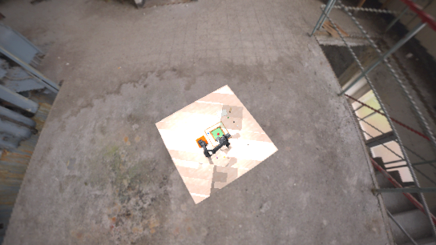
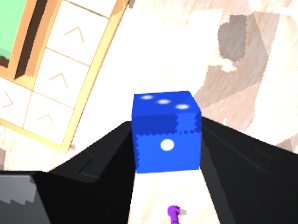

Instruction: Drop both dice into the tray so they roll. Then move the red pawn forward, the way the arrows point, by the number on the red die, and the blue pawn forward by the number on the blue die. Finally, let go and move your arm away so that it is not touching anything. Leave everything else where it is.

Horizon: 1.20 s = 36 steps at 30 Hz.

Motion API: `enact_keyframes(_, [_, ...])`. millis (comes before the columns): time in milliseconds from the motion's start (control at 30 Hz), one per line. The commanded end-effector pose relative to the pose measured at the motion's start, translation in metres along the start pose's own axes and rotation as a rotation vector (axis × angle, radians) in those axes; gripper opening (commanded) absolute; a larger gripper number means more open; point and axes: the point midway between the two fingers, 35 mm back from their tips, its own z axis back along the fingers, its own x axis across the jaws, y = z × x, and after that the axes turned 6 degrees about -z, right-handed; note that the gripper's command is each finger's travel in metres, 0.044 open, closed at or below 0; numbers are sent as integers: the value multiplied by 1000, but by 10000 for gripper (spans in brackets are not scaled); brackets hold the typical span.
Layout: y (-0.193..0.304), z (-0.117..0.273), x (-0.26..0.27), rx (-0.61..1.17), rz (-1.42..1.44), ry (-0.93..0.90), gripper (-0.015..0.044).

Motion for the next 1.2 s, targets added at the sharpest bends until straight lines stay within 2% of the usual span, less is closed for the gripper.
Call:
enact_keyframes(0, [-6,2,6,2,37,-1,0])
enact_keyframes(600, [-68,-14,111,-27,594,-13,0])
enact_keyframes(1167, [-77,-39,211,-1,1106,-7,0])
